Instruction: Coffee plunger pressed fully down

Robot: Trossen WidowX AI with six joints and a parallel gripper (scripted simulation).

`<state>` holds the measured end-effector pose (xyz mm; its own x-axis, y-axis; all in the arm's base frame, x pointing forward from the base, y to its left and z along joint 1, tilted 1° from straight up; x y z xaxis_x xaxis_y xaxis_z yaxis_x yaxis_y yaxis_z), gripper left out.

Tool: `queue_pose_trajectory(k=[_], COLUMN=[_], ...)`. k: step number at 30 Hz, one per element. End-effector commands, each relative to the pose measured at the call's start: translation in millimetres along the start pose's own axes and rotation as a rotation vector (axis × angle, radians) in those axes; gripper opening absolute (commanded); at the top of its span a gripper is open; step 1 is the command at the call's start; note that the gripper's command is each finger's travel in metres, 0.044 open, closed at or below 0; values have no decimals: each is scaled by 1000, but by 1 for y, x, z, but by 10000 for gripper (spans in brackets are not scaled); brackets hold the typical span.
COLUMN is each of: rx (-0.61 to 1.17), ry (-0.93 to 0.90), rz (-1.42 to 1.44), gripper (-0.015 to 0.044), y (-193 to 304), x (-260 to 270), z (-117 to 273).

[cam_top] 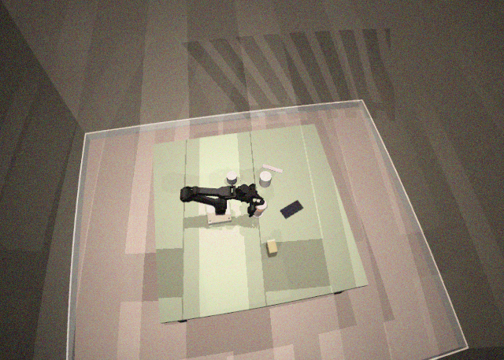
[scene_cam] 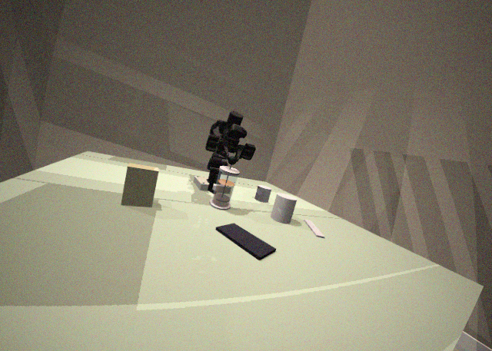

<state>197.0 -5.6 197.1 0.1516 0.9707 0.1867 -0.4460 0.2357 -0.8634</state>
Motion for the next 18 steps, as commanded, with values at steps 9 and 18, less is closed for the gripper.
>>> queue_pose_trajectory(k=[9,18], rx=[29,29], ry=[7,7], rz=[9,9], gripper=[123,123], y=[6,4], x=[-1,-1], z=[-6,-6])
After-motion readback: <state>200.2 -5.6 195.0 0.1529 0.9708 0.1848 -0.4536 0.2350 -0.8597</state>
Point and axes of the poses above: the point midway between the two fingers, 35 mm back from their tips, its own z axis back along the fingers, its own x axis across the jaws, y = z × x, the point moved 6 cm from there along z, back along the fingers, and after that the axes turned 13 degrees about -z, right-handed, at the moved point
